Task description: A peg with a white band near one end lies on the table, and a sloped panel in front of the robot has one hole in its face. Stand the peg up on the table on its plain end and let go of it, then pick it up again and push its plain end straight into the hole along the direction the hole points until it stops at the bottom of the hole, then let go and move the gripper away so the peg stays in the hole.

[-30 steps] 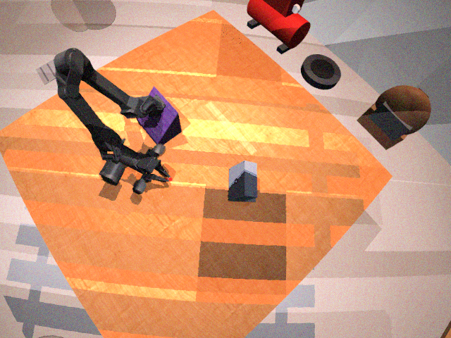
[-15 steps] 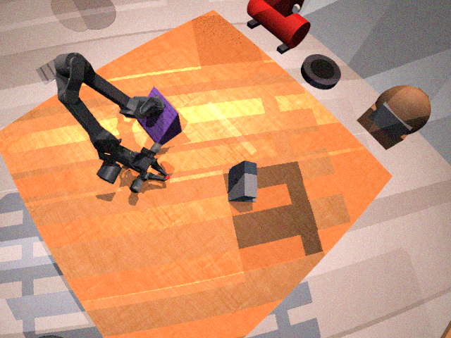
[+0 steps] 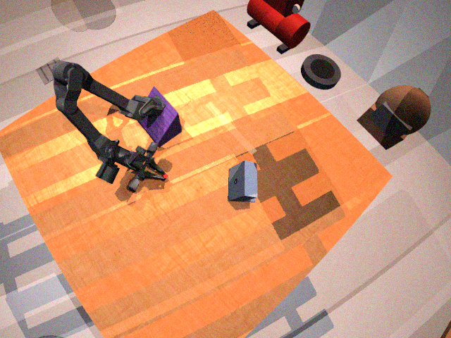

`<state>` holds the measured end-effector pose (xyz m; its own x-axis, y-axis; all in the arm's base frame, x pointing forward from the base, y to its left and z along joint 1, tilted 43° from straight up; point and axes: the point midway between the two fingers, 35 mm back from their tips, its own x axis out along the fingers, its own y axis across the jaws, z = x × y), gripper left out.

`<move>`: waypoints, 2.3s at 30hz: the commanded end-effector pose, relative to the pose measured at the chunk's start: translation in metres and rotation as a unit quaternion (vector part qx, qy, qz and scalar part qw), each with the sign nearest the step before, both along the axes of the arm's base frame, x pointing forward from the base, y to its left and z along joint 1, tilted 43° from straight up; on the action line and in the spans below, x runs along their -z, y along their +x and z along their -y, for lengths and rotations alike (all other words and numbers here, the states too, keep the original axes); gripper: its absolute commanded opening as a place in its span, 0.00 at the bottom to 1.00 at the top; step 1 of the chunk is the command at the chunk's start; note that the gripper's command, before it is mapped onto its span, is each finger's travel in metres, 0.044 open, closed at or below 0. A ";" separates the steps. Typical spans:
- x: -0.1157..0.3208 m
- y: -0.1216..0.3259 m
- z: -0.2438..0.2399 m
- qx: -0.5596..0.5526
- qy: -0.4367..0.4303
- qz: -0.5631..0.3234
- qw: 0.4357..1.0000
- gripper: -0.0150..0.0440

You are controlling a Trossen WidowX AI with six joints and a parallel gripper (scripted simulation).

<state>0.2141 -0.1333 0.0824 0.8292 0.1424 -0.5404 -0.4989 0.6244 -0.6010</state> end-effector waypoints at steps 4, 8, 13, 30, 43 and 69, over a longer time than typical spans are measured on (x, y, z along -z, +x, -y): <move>-0.002 -0.003 0.002 -0.018 0.012 0.019 1.000 0.34; -0.002 -0.005 0.004 -0.028 0.021 0.030 0.999 0.34; -0.003 -0.008 0.005 -0.042 0.032 0.043 0.998 0.34; -0.001 -0.010 0.008 -0.032 0.031 0.035 0.998 0.34; 0.000 -0.012 0.009 -0.031 0.035 0.035 0.998 0.34; 0.001 -0.017 0.011 -0.041 0.045 0.048 0.997 0.34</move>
